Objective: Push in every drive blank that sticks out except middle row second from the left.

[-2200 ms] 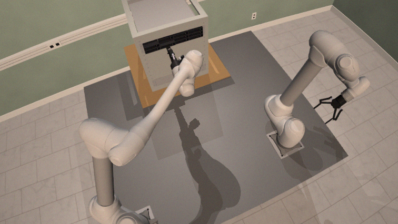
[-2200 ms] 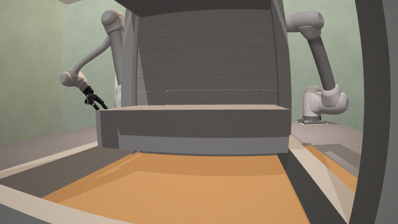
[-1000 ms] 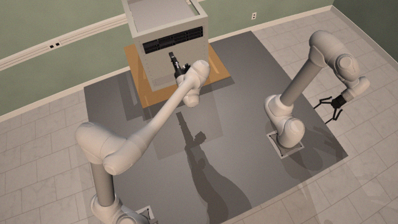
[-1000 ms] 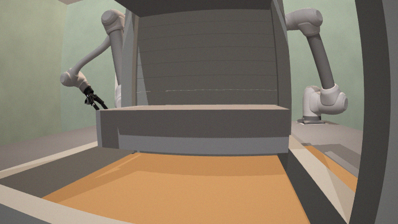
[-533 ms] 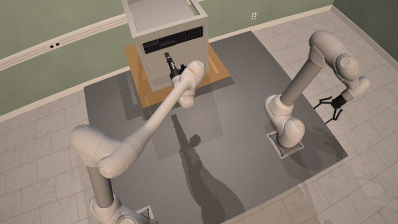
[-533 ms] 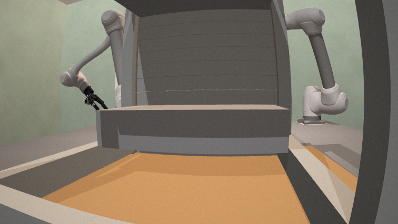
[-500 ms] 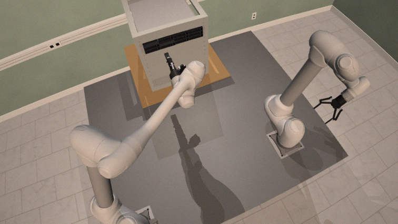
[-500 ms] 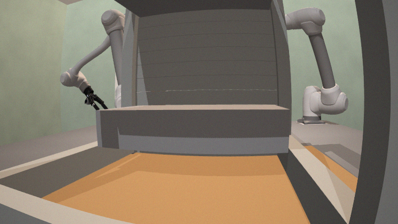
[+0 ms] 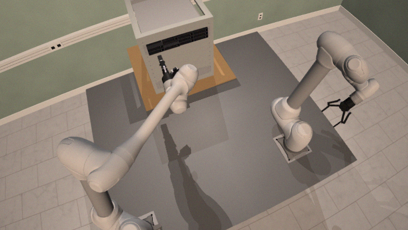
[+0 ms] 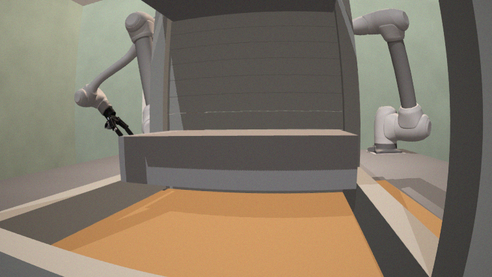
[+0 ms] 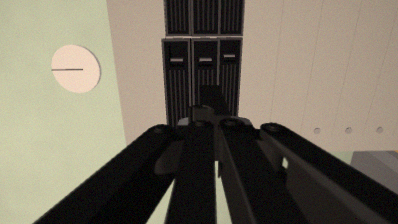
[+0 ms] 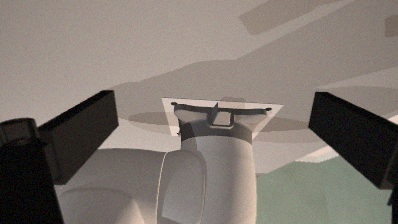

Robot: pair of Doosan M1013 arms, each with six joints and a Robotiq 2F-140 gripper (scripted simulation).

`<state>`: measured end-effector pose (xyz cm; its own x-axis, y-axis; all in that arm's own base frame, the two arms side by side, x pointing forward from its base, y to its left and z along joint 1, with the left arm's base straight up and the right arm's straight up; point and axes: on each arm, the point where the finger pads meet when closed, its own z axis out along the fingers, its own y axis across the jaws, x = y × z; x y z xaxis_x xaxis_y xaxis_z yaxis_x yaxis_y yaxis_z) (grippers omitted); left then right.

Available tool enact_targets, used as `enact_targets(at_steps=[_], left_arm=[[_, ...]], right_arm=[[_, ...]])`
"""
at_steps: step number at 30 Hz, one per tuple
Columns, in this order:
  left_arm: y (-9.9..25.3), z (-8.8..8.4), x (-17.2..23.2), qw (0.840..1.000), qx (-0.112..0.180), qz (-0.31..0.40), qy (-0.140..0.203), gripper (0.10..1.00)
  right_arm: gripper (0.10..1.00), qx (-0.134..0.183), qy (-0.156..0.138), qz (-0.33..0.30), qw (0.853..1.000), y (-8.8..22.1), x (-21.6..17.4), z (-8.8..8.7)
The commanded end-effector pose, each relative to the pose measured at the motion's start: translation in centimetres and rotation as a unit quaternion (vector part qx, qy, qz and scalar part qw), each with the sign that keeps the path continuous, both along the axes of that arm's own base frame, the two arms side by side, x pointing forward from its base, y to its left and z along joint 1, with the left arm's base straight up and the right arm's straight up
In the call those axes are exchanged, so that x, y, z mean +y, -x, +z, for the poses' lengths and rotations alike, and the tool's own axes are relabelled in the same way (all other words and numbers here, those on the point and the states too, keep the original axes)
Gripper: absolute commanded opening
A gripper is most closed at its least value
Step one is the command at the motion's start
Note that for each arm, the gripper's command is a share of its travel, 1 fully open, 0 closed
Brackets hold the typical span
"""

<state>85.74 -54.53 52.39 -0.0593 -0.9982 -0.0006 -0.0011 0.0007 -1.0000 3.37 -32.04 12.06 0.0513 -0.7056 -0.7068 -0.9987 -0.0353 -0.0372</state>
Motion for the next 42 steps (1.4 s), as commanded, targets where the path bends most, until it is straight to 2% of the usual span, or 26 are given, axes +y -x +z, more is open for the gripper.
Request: enact_targets(at_steps=[1,9,15,20,42], left_arm=[[0.0,0.2,0.2,1.000,-0.001,0.000,0.000,0.099],[-0.2,0.3,0.7,1.000,-0.001,0.000,0.000,0.099],[-3.1,0.3,0.5,1.000,-0.001,0.000,0.000,0.099],[-3.9,0.3,0.4,1.000,-0.001,0.000,0.000,0.099],[-3.9,0.3,0.4,1.000,-0.001,0.000,0.000,0.099]], right_arm=[[1.000,0.000,0.000,0.000,1.000,0.0,0.0,0.0],[1.000,0.000,0.000,0.000,1.000,0.0,0.0,0.0],[1.000,0.000,0.000,0.000,1.000,0.0,0.0,0.0],[1.000,0.000,0.000,0.000,1.000,0.0,0.0,0.0],[1.000,0.000,0.000,0.000,1.000,0.0,0.0,0.0]])
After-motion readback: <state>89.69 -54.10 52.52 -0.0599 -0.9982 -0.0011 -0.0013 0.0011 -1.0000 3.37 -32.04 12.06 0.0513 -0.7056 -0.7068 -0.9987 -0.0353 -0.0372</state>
